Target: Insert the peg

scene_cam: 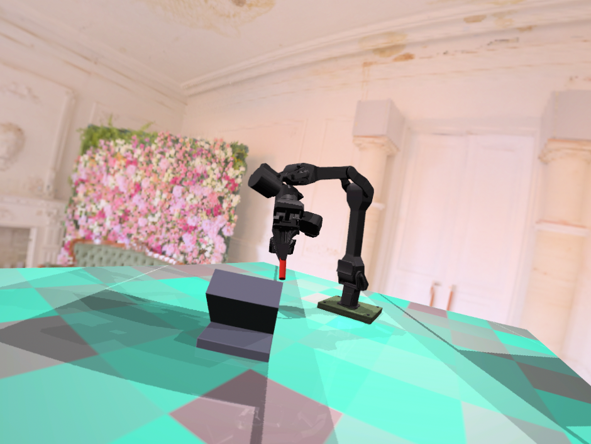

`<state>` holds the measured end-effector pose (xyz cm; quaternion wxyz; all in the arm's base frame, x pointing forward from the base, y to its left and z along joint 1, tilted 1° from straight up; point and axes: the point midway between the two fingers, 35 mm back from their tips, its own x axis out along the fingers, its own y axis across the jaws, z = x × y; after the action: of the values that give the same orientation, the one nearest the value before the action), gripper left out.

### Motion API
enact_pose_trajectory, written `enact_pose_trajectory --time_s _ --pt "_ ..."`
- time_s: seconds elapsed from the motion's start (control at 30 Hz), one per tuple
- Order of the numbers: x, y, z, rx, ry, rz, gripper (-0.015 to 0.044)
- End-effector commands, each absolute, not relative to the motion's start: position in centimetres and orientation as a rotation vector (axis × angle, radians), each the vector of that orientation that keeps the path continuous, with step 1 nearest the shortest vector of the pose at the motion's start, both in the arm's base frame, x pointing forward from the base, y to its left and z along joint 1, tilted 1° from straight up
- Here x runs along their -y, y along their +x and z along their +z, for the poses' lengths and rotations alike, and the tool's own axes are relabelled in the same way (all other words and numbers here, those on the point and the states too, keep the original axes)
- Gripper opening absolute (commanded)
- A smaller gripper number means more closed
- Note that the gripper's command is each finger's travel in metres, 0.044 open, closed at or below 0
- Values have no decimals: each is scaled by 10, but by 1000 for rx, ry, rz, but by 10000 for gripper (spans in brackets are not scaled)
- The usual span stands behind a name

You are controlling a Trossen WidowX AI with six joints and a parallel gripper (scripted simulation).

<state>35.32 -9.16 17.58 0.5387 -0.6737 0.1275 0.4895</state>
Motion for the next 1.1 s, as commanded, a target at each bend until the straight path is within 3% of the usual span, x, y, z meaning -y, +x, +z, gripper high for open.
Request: enact_pose_trajectory --time_s 0.0,1.07 --pt "96 352 177 -291 -1609 1149 0" --pt "140 339 188 -259 -1647 998 0"
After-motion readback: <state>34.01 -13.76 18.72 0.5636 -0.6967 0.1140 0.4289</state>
